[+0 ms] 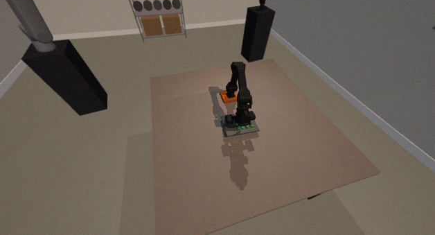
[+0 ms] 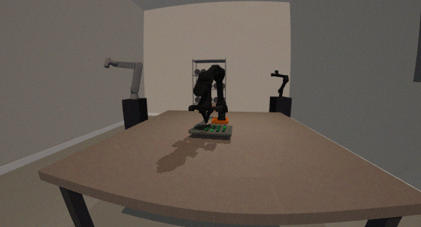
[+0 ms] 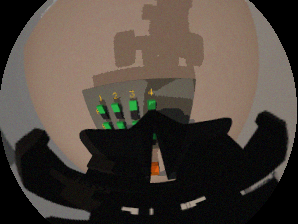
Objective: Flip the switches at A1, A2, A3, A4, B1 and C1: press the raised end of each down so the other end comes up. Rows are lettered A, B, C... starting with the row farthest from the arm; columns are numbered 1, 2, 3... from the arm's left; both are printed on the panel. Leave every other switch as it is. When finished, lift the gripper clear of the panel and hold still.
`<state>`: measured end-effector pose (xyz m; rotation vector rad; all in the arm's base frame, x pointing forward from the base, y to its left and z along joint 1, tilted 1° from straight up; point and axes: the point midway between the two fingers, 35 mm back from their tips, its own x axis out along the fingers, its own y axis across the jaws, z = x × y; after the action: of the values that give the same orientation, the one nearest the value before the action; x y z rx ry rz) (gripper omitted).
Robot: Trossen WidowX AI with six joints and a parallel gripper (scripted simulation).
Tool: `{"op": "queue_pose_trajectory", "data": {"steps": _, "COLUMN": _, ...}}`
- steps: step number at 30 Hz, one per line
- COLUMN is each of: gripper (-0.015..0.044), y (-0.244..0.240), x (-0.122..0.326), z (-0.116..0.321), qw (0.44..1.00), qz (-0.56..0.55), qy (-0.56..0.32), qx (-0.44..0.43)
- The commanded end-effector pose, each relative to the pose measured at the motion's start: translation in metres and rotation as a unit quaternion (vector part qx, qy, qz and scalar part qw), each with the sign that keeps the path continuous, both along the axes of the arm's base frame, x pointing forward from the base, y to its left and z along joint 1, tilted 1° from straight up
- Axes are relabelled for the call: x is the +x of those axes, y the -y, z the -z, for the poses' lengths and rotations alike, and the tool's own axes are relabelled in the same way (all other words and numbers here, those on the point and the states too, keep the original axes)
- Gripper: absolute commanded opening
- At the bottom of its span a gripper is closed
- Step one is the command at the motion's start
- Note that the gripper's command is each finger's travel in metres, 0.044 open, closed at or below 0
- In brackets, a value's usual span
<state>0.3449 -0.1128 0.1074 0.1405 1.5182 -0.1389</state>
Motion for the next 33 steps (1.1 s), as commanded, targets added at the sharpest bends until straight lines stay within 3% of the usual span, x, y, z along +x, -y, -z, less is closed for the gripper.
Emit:
{"op": "queue_pose_trajectory", "data": {"steps": 1, "gripper": 0.0000, "y": 0.001, "x": 0.000, "z": 0.004, "qw": 1.000, "qz": -0.002, "qy": -0.001, "qx": -0.001}}
{"op": "queue_pose_trajectory", "data": {"steps": 33, "gripper": 0.0000, "y": 0.001, "x": 0.002, "z": 0.028, "qw": 1.000, "qz": -0.002, "qy": -0.001, "qx": -0.001}}
